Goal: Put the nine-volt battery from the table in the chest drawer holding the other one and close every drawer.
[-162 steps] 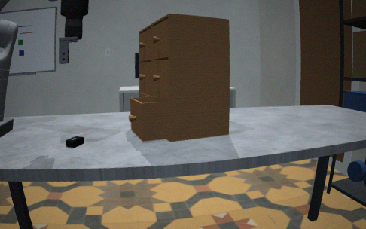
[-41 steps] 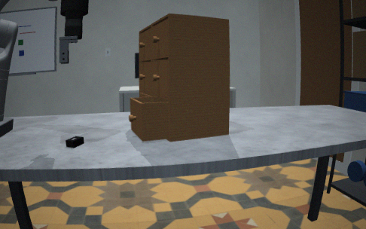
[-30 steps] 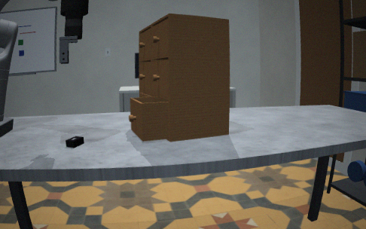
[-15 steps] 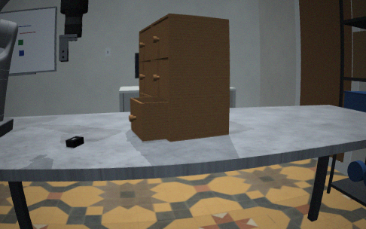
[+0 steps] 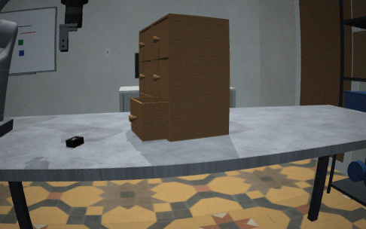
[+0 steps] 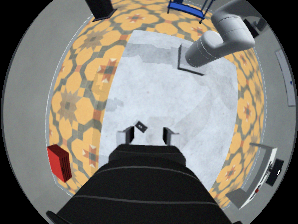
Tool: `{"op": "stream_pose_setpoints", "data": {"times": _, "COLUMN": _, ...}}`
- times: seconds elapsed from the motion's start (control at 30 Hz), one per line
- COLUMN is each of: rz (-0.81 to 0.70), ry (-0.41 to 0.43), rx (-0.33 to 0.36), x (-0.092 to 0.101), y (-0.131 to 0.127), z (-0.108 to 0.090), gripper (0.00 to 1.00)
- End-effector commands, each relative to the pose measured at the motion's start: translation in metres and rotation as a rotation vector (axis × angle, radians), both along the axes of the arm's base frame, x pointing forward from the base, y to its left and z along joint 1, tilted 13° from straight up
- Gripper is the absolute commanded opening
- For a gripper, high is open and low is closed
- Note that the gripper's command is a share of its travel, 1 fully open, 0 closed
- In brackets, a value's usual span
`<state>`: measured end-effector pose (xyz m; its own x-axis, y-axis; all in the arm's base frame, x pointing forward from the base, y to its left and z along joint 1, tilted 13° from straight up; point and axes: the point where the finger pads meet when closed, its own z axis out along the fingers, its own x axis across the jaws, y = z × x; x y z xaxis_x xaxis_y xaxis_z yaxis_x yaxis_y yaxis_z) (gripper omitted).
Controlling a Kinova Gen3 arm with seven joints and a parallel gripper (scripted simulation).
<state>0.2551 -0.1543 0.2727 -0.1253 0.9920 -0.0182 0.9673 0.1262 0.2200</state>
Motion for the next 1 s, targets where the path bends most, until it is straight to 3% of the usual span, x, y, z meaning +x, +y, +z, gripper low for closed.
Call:
{"op": "stream_pose_setpoints", "data": {"times": 0.0, "rz": -0.002, "ry": -0.006, "rx": -0.007, "x": 0.001, "y": -0.001, "z": 0.006, "gripper": 1.0}}
{"op": "stream_pose_setpoints", "data": {"times": 0.4, "rz": -0.002, "ry": -0.006, "rx": -0.007, "x": 0.005, "y": -0.001, "z": 0.008, "gripper": 1.0}}
{"op": "stream_pose_setpoints", "data": {"times": 0.83, "rz": -0.002, "ry": -0.006, "rx": -0.007, "x": 0.062, "y": 0.006, "z": 0.021, "gripper": 1.0}}
{"op": "stream_pose_setpoints", "data": {"times": 0.97, "rz": -0.002, "ry": -0.007, "rx": -0.007, "x": 0.069, "y": 0.007, "z": 0.023, "gripper": 1.0}}
